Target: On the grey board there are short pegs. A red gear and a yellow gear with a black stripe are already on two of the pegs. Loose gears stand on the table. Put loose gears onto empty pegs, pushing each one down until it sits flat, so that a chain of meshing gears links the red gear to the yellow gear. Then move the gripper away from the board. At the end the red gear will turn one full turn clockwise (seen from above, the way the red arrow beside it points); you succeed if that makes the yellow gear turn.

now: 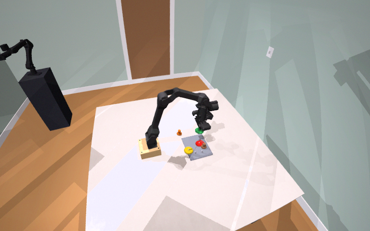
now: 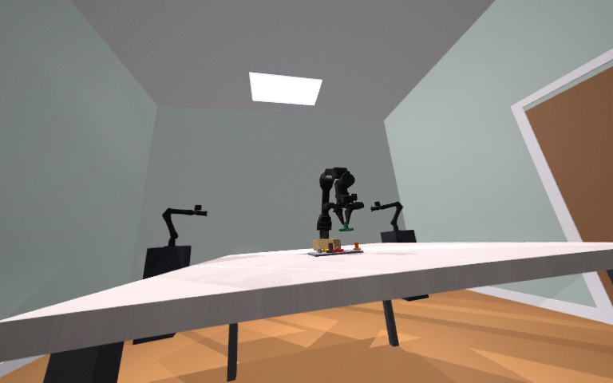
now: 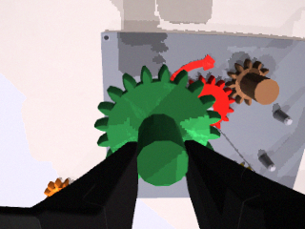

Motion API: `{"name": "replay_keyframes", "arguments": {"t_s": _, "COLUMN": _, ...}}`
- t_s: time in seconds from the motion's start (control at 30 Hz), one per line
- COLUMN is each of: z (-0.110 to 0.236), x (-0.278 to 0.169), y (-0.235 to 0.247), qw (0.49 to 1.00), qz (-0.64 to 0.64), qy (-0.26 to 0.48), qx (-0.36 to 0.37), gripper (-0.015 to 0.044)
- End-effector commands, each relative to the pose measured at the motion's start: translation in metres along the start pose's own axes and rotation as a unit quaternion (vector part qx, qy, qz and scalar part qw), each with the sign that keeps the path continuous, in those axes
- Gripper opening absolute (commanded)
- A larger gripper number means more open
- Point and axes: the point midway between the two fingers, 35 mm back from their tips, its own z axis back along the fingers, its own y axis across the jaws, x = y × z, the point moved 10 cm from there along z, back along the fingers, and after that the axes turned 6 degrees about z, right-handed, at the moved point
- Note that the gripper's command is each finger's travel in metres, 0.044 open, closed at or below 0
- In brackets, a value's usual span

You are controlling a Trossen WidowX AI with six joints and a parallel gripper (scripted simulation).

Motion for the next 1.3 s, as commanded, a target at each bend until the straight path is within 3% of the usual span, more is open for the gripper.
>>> {"name": "replay_keyframes", "arguments": {"t_s": 0.0, "z": -0.004, "x": -0.002, "y": -0.012, "qw": 1.0, "qz": 0.001, "qy": 0.002, "qx": -0.002, "gripper": 0.0}}
{"name": "replay_keyframes", "arguments": {"t_s": 1.27, "z": -0.034, "x": -0.034, "y": -0.109, "qw": 1.0, "qz": -0.001, "qy": 0.003, "qx": -0.005, "gripper": 0.0}}
